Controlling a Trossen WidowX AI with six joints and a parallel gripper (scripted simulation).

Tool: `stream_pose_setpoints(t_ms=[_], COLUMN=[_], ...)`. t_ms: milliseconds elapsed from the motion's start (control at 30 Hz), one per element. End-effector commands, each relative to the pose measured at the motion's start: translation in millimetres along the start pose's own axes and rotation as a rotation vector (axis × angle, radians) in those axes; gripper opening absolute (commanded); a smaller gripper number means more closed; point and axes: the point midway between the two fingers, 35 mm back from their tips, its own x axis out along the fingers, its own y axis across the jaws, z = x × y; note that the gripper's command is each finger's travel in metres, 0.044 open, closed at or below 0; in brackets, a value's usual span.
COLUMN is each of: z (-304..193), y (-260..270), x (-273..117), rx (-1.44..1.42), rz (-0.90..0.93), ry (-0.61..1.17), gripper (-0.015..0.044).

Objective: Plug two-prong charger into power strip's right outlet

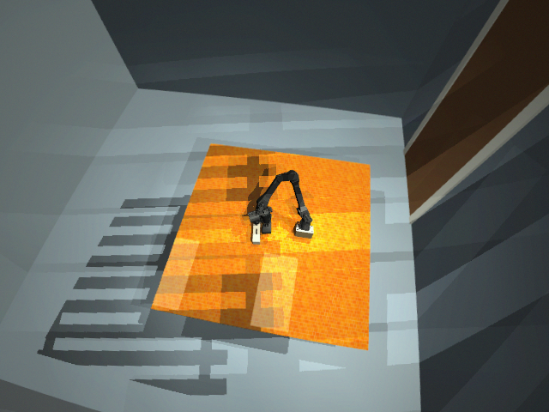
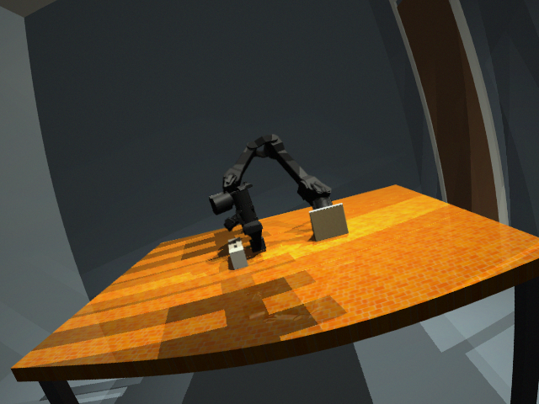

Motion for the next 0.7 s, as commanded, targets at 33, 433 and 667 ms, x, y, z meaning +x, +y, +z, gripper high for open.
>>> stream_pose_setpoints(t_ms=[33, 433, 667], z=[2.0, 3.6, 4.6], y=[-0.9, -1.1, -1.1], x=[-0.7, -1.0, -1.1], rx=[-0.003, -0.003, -0.002], rz=[-0.003, -0.003, -0.003], ry=[-0.002, -0.002, -0.002], gripper=[0.0, 0.0, 0.0])
